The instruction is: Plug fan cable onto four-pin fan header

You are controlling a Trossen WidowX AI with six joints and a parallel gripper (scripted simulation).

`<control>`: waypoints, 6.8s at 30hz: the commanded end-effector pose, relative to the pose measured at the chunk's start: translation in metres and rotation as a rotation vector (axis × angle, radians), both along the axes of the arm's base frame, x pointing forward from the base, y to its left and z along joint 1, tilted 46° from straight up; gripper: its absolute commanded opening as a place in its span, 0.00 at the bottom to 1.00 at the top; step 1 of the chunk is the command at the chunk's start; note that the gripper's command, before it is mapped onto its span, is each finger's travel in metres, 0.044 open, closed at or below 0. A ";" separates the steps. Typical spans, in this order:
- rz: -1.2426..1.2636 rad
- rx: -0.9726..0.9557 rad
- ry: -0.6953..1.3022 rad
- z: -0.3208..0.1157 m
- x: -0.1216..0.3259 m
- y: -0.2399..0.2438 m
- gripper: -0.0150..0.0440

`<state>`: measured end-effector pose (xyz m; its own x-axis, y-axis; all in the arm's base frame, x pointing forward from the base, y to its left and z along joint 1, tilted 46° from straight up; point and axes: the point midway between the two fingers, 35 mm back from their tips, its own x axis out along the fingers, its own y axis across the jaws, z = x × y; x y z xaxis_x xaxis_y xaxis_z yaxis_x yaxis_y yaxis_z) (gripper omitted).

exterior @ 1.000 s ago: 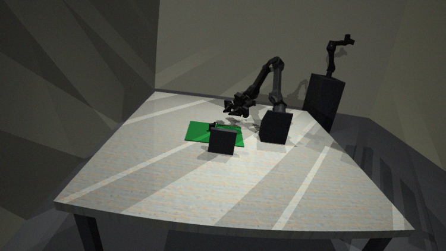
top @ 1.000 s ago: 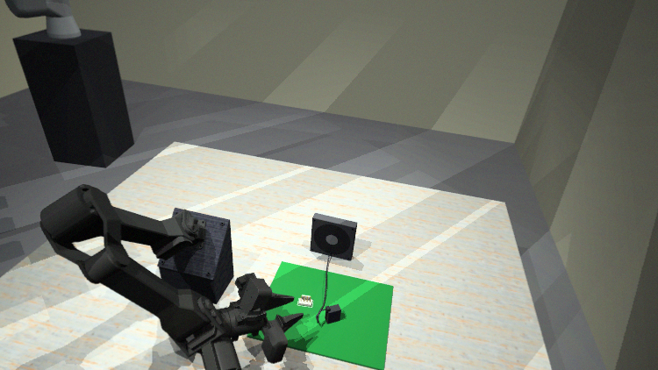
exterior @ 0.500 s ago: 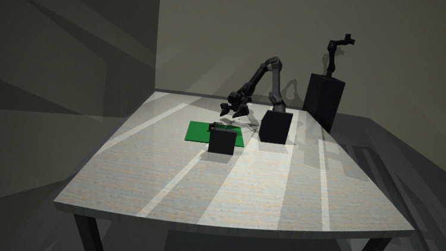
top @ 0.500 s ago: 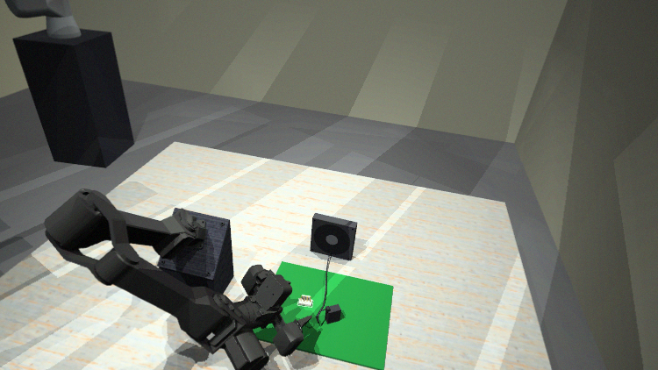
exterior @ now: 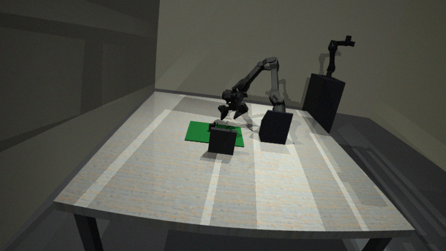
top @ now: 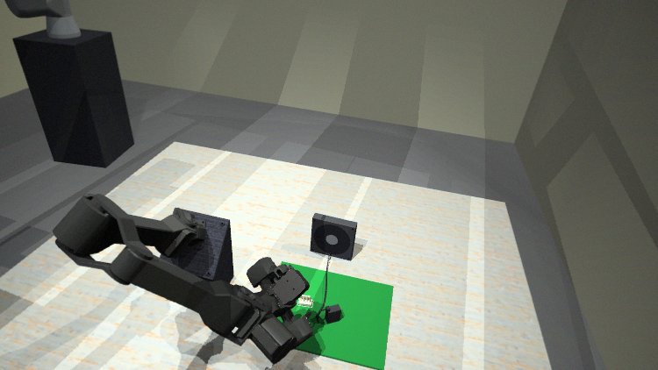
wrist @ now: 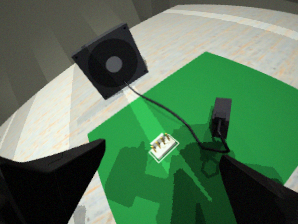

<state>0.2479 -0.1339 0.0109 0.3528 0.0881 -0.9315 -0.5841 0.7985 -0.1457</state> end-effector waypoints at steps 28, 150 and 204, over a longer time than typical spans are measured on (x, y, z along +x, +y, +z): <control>-0.212 -0.327 0.402 0.008 0.005 0.011 1.00; -0.383 -0.842 0.373 -0.059 0.100 -0.015 0.25; -0.814 -0.756 0.202 -0.047 0.039 0.051 0.25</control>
